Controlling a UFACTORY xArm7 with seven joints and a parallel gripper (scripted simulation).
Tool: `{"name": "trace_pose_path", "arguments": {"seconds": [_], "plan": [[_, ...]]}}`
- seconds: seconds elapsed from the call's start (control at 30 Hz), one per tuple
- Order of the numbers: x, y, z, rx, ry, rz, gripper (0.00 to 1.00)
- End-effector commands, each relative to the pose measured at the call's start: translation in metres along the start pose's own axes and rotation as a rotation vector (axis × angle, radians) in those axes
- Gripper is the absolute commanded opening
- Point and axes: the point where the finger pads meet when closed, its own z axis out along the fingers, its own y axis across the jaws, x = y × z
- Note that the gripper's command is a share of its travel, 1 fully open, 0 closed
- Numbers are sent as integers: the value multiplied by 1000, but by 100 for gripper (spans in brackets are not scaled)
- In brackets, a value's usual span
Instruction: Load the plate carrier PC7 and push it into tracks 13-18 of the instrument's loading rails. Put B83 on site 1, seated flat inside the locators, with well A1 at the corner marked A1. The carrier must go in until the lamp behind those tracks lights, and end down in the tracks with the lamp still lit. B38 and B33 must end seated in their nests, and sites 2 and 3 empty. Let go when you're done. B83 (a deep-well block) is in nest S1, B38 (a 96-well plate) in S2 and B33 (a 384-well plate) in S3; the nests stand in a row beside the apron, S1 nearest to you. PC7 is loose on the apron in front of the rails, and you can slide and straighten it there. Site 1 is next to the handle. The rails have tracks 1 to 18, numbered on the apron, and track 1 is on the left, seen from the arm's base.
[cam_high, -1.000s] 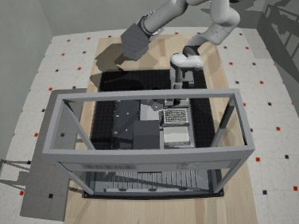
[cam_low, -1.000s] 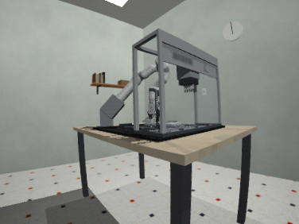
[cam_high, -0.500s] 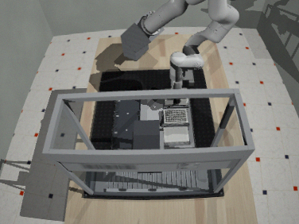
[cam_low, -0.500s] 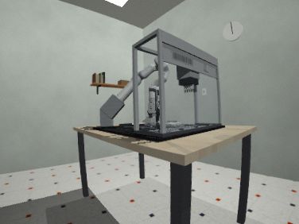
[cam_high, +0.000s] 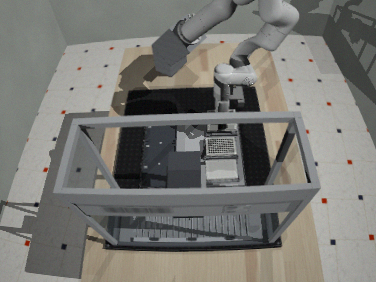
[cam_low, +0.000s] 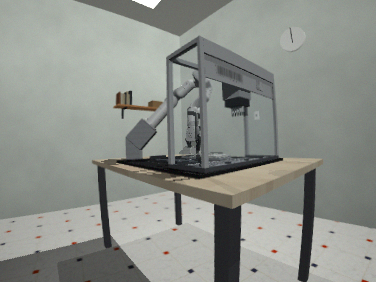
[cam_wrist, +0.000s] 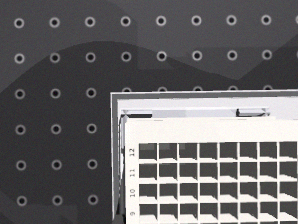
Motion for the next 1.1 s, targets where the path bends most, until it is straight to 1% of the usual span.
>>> {"name": "trace_pose_path", "arguments": {"seconds": [0.0, 0.27, 0.6, 0.67, 1.07], "plan": [[0, 1, -3, -2, -1, 1, 0], [0, 1, -3, -2, -1, 1, 0], [0, 1, -20, -2, -1, 1, 0], [0, 1, -20, -2, -1, 1, 0], [0, 1, -40, -2, 0, 1, 0]]}}
